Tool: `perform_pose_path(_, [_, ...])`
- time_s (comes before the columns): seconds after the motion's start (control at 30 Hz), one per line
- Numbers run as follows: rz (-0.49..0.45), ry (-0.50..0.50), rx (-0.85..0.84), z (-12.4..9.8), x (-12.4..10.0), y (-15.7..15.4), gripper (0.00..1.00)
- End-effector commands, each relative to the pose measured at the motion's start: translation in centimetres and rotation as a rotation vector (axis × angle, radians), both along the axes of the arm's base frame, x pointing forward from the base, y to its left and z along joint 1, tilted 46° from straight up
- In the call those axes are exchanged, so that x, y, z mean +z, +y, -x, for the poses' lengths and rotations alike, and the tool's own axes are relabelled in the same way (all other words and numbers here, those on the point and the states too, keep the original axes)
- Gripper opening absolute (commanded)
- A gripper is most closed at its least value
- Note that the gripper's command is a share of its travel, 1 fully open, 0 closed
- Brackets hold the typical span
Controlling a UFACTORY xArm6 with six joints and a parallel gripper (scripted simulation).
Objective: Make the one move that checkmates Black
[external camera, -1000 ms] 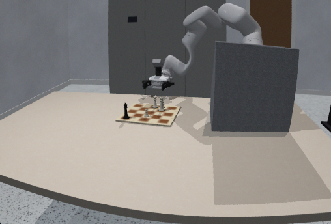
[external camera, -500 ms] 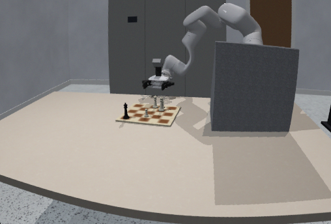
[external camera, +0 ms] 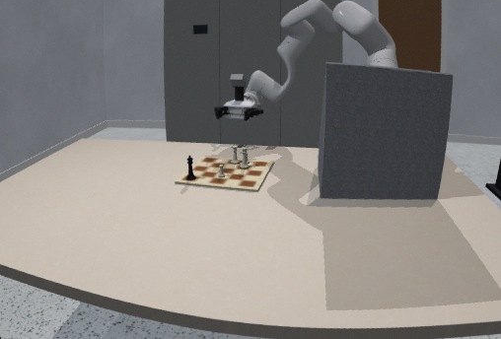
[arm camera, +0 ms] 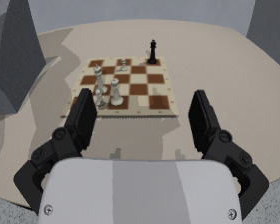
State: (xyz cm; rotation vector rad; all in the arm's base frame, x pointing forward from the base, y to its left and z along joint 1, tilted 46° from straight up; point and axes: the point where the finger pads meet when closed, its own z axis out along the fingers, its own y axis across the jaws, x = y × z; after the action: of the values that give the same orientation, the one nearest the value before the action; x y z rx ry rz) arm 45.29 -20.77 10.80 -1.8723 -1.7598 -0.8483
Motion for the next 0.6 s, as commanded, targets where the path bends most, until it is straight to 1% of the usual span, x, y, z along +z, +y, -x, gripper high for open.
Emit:
perform_pose_path(0.0, [0.004, -0.004, 0.001, -0.2, 1.8, 1.6, 1.00])
perform_pose_path(0.13, [0.004, -0.004, 0.001, -0.2, 2.7, 2.5, 1.00])
perform_pose_path(0.4, [0.010, -0.004, 0.012, -0.2, 2.7, 2.6, 1.00])
perform_pose_path(0.5, [0.047, 0.001, 0.073, -0.1, 2.5, 2.9, 1.00])
perform_pose_path(0.57, [0.096, 0.008, 0.158, 0.0, 2.1, 3.3, 1.00])
